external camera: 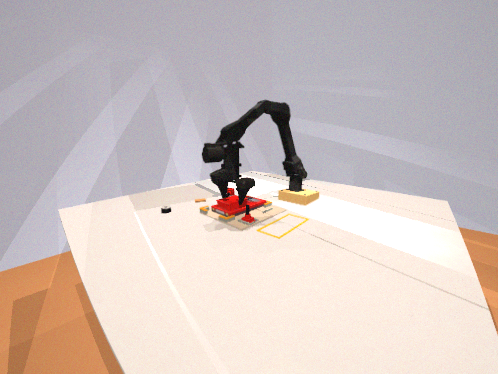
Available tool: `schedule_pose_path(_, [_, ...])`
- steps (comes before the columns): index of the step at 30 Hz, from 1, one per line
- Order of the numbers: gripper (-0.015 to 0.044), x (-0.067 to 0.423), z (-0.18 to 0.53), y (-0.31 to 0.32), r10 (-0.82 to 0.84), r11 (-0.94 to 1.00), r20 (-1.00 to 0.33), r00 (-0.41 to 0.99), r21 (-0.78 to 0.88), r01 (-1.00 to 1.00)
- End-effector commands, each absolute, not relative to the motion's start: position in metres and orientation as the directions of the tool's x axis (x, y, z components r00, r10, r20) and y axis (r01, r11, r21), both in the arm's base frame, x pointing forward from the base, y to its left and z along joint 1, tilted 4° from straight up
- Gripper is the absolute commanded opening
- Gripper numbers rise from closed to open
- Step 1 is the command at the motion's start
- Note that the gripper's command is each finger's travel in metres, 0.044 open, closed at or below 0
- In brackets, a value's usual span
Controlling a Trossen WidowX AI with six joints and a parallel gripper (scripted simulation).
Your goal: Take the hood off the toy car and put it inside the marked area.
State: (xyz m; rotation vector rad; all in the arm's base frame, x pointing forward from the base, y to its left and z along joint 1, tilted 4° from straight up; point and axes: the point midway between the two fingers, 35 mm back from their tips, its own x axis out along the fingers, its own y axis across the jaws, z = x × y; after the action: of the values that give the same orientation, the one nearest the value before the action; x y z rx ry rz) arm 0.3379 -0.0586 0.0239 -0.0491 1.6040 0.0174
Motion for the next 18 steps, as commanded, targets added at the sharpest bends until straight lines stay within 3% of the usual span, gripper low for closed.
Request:
schedule_pose_path(1, [0.0440, 0.3383, 0.0222, -0.0581, -0.017, 0.999, -0.999, -0.030, -0.016, -0.039])
schedule_pose_path(5, [0.0440, 0.3382, 0.0202, -0.0582, -0.017, 0.999, -0.999, -0.030, -0.016, -0.039])
schedule_pose_path(9, [0.0335, 0.3378, 0.0215, -0.0586, -0.021, 0.999, -0.999, -0.033, -0.019, -0.042])
schedule_pose_path(18, [0.0275, 0.3378, 0.0215, -0.0586, -0.021, 0.999, -0.999, -0.033, -0.019, -0.042])
